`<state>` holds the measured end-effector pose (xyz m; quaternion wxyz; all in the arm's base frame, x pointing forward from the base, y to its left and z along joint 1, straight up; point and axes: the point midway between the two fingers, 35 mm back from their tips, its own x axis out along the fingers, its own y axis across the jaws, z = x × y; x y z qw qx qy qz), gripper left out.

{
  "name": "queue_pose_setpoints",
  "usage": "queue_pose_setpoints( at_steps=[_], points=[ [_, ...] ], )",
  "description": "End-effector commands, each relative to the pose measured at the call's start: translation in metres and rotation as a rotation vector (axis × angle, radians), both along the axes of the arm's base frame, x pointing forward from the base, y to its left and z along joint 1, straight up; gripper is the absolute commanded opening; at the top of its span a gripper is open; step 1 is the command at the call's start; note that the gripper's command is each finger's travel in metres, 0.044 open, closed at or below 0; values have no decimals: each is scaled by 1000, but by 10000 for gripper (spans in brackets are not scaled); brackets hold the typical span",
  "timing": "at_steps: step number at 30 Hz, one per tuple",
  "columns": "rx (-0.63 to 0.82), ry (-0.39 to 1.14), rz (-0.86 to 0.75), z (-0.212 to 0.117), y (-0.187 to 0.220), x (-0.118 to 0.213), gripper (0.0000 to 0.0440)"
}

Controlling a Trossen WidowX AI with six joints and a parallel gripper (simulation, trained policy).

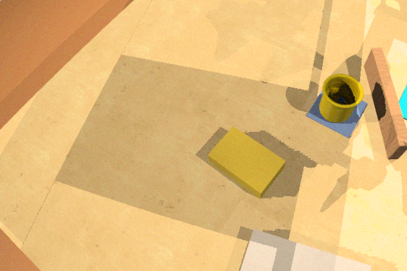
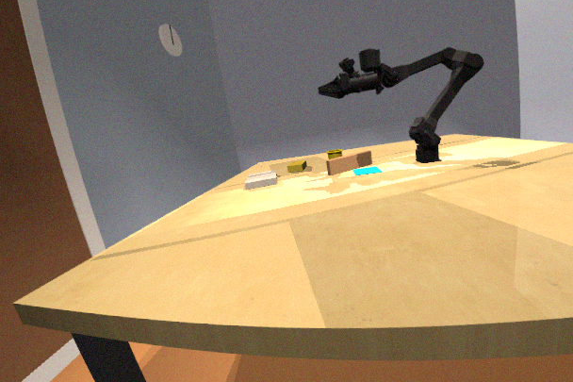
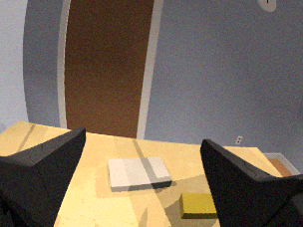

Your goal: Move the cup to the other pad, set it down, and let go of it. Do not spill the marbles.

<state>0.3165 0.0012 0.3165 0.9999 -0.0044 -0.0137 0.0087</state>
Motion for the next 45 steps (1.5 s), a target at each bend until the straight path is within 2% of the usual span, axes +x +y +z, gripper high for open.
queue_pose_setpoints(
  at_steps=[1, 12, 45],
  points=[
    [1, 4, -5, 0, -1, 0, 374],
    [28, 109, -43, -9, -3, 5, 94],
    [144, 590, -43, -47, 21, 25, 95]
  ],
)
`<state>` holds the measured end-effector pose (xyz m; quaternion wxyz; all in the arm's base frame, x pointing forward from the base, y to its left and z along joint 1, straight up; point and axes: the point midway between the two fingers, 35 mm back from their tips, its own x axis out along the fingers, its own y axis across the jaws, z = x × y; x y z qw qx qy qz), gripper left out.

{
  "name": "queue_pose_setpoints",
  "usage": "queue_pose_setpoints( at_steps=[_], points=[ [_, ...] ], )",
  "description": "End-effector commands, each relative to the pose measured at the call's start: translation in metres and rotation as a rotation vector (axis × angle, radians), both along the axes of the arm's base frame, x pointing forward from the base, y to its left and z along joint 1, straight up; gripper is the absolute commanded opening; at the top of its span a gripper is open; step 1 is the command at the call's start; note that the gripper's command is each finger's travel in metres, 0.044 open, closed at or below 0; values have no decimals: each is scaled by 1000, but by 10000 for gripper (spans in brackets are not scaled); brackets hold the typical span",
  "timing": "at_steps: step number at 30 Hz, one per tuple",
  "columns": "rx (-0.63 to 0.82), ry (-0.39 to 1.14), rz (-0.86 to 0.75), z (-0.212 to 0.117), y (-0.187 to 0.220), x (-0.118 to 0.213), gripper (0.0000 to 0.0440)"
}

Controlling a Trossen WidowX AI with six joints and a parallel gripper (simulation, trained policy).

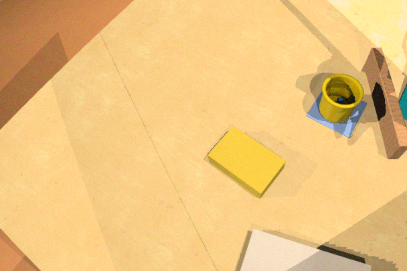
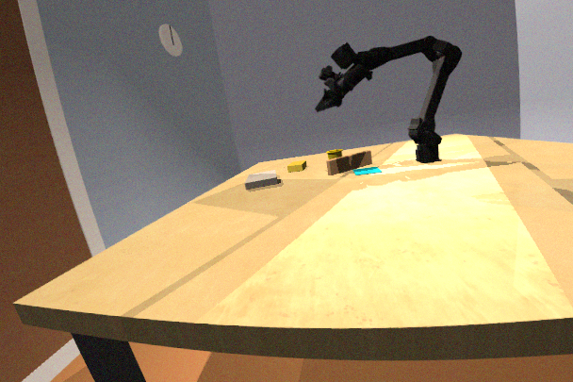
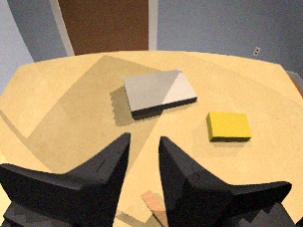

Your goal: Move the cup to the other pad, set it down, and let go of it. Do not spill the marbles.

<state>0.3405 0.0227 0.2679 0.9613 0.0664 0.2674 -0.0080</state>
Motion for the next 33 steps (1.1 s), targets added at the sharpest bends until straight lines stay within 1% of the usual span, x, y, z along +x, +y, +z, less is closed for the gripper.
queue_pose_setpoints(
  at_steps=[1, 18, 33],
  points=[
    [4, 36, -10, 0, 0, 1, 96],
    [-24, 304, -21, -24, -2, -2, 120],
    [-86, 531, -10, -42, -14, -8, 134]
  ],
)
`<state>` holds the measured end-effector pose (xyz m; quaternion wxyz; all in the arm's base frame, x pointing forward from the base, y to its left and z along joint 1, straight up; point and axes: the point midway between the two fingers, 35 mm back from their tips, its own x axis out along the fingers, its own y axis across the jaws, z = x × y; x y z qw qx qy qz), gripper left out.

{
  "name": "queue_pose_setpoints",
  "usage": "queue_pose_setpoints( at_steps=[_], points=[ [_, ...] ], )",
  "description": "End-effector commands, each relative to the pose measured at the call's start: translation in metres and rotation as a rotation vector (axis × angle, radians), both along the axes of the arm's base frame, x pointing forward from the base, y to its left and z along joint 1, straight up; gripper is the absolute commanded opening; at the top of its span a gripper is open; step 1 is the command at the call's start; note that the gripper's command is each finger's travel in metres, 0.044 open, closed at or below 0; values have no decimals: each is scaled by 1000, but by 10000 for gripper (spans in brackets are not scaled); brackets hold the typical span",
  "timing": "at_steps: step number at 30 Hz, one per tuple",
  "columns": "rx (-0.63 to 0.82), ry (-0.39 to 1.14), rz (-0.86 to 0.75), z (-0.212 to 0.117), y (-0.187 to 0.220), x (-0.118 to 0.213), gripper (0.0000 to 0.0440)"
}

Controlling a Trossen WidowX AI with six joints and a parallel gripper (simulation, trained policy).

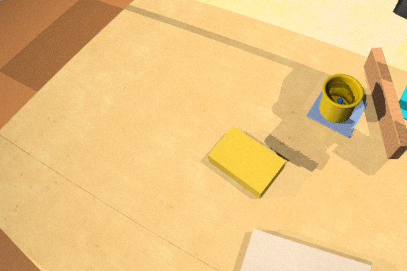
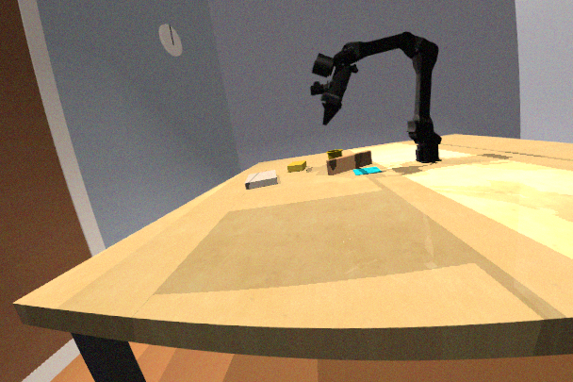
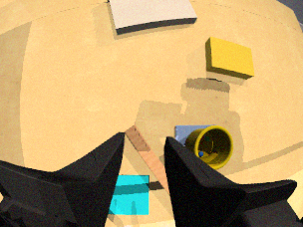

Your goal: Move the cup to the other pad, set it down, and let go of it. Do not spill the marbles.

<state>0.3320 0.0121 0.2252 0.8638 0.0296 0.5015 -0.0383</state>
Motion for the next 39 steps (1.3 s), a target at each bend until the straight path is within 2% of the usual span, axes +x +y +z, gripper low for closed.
queue_pose_setpoints(
  at_steps=[1, 27, 39],
  points=[
    [-18, 33, 4, 0, -4, 0, 134],
    [-111, 393, 109, -45, -50, -10, 127],
    [-132, 496, 164, -77, -73, -15, 148]
  ],
)
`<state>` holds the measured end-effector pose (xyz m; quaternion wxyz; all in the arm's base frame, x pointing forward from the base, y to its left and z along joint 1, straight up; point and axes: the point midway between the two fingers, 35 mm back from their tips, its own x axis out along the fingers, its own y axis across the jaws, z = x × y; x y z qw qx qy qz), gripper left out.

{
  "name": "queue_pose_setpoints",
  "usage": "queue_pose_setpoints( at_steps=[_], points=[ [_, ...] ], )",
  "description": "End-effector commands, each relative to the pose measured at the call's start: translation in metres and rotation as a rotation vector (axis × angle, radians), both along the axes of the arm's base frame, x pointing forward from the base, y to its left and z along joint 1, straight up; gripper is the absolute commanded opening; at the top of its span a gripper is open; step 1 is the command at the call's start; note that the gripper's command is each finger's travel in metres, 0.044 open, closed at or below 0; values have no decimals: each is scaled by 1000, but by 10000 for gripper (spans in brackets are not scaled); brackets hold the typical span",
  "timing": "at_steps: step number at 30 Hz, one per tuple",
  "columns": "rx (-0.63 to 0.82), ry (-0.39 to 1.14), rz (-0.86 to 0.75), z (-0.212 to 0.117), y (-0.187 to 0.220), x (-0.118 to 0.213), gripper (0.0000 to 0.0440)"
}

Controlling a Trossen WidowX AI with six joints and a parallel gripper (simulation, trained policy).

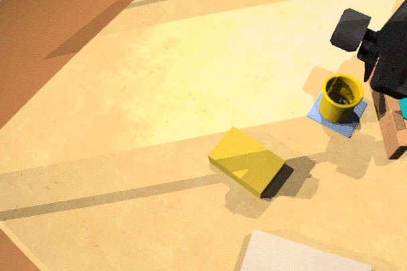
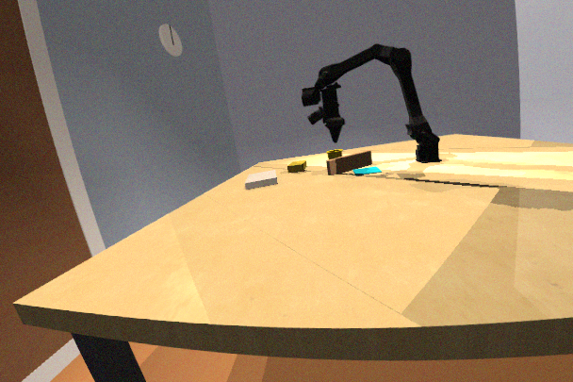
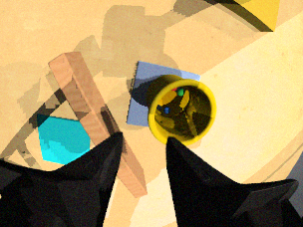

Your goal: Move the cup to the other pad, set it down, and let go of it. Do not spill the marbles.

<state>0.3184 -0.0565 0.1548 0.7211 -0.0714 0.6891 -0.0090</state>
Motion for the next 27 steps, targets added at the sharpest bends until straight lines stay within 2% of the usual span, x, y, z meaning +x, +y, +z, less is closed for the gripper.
queue_pose_setpoints(
  at_steps=[1, 21, 22, 27],
  points=[
    [-8, 24, 15, -10, -6, -2, 150],
    [11, 127, 158, -84, -22, -7, 179],
    [14, 129, 170, -86, -22, -8, 169],
    [16, 147, 239, -91, -23, -10, 51]
  ],
)
